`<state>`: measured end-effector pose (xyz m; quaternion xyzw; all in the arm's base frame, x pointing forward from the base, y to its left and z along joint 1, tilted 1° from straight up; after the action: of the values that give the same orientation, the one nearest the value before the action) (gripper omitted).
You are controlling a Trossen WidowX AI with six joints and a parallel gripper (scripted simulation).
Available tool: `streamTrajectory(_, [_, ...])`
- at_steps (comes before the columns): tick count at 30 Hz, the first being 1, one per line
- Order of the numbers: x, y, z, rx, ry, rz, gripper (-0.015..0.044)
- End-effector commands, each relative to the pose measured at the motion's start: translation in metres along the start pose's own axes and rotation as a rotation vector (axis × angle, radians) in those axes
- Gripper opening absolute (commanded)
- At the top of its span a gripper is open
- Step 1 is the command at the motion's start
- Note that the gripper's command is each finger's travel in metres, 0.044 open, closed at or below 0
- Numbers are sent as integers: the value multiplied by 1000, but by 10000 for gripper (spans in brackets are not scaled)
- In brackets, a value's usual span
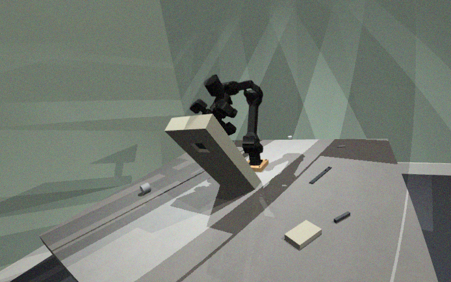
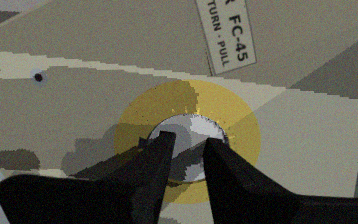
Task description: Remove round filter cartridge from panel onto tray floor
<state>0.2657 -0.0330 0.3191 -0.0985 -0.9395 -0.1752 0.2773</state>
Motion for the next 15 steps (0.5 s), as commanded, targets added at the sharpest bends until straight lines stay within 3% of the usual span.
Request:
streamTrajectory(1, [-10,-1,-1,-18,1,11,0])
streamTrajectory(15, [-10,-1,-1,-39,1,11,0])
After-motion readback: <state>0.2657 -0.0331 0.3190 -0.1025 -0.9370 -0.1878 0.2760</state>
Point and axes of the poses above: the point midway between the two fingers, 35 mm back from their tips, its own x axis back along the fingers, its own z axis across the jaws, y = z × x, the point moved 7 cm from there along x, back along the fingers, and after that the axes turned 5 degrees about x, right-handed, at the moved point
